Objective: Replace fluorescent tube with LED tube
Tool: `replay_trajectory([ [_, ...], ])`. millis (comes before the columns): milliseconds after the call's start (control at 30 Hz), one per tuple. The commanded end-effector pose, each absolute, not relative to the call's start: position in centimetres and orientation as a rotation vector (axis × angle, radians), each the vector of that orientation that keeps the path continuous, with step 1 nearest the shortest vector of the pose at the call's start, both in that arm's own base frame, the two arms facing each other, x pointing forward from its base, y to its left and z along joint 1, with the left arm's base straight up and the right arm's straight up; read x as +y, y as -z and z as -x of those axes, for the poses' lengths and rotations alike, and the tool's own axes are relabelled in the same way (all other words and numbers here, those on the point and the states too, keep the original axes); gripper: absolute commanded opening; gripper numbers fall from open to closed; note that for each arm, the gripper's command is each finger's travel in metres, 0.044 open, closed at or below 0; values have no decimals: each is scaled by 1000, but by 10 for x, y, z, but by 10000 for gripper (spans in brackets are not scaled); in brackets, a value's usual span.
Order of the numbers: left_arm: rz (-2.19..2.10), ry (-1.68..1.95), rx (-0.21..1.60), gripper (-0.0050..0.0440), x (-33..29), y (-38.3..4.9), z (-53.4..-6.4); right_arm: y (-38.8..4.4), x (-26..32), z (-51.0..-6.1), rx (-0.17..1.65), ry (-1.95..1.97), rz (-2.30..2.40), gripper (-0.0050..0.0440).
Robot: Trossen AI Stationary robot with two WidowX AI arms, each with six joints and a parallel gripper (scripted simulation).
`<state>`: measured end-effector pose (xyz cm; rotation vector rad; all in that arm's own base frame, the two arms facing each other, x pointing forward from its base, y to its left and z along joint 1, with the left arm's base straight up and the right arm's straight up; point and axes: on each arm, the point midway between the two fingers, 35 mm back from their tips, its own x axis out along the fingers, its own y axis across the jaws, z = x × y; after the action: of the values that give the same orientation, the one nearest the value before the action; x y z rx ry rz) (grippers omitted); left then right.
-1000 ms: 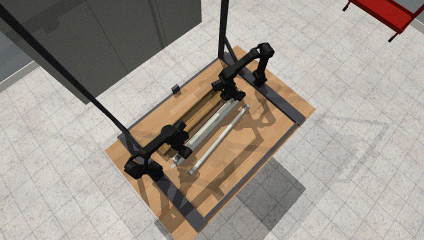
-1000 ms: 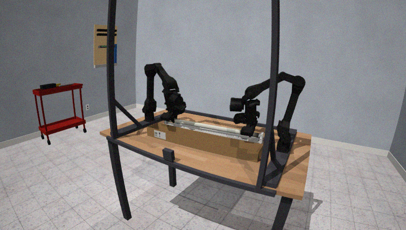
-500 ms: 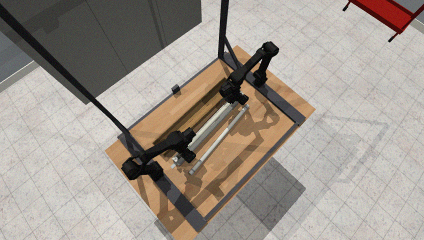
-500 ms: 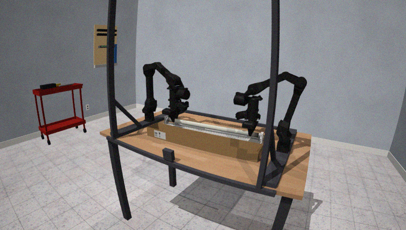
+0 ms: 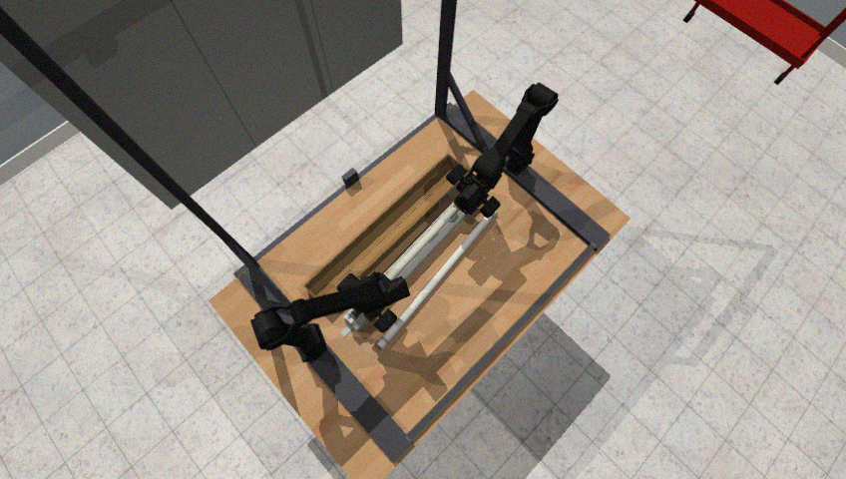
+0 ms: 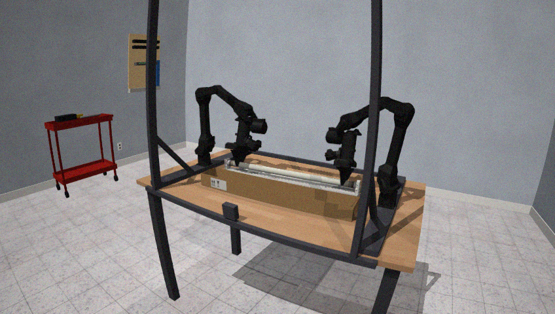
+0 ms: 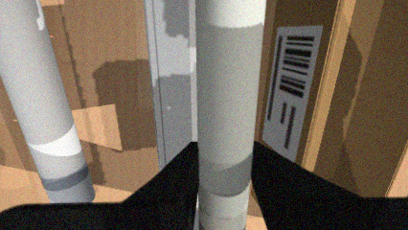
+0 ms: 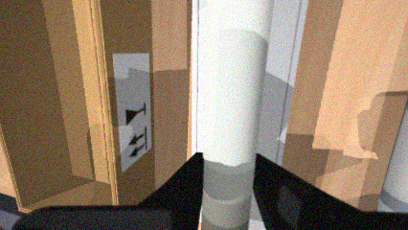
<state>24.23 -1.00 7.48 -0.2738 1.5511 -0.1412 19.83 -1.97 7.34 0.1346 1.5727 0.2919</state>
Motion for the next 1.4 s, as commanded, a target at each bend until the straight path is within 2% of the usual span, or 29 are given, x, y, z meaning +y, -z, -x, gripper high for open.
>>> replay_trajectory([
  [0, 319, 192, 1521, 84, -6, -79, -244, -77, -22, -203, 1555, -346, -181, 87],
  [533, 365, 239, 1512, 84, -4, -78, -244, -77, -23, -203, 1552, -384, -219, 87],
  [633, 365, 239, 1512, 156, -4, -78, -244, -77, -23, -203, 1552, -384, -219, 159],
  [700, 365, 239, 1512, 170, -4, -78, -244, -77, -23, -203, 1552, -384, -219, 170],
  [800, 359, 239, 1496, 230, 0, -89, -247, -85, -26, -205, 1541, -385, -217, 230],
  [933, 355, 236, 1493, 230, 4, -97, -247, -96, -31, -205, 1538, -380, -210, 230],
  [1133, 353, 234, 1497, 230, 19, -134, -244, -132, -47, -205, 1552, -381, -214, 230],
  [1367, 357, 238, 1503, 230, 20, -138, -244, -134, -47, -205, 1548, -382, -214, 230],
])
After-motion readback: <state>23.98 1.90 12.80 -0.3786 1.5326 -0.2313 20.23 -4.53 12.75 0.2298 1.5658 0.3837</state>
